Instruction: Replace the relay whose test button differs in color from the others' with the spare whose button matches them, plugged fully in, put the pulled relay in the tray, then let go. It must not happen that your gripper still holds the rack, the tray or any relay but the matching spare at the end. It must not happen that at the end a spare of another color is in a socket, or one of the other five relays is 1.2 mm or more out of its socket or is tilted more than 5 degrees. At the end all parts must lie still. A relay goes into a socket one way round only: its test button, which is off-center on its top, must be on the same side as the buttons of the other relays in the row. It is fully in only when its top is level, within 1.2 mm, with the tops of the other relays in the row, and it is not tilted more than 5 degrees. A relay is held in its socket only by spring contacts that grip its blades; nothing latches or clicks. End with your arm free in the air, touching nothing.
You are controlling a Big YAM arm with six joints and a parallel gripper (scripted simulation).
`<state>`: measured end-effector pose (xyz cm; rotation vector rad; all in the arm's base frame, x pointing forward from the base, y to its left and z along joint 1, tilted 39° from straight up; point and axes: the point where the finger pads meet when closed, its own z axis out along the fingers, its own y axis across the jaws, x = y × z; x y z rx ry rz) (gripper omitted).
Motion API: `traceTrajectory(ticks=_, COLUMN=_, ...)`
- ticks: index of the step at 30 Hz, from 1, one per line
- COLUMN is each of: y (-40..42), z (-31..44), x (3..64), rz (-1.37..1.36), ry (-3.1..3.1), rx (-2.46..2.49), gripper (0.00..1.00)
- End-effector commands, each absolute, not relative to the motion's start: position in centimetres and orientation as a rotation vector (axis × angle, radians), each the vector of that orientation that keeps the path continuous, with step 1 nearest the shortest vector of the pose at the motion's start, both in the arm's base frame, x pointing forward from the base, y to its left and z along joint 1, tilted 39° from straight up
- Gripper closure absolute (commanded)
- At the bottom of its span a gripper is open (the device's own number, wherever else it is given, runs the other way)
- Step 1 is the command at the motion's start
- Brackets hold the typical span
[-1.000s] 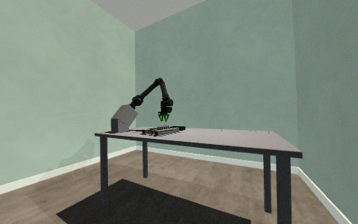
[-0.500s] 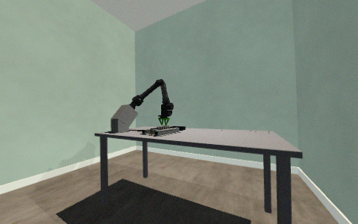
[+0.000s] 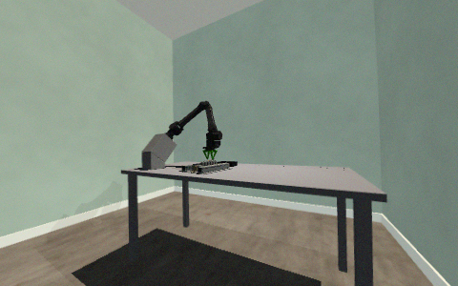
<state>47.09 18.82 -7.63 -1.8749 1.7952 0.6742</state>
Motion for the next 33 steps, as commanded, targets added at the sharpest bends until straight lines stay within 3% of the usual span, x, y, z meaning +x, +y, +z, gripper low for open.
traceTrajectory(ticks=1, y=17.9, z=-6.2, x=48.8, rz=0.622, ry=1.79, rx=-1.839, gripper=0.41)
traceTrajectory(ticks=33, y=19.0, z=-6.9, x=48.2, rz=0.641, ry=1.786, rx=-1.857, gripper=0.41)
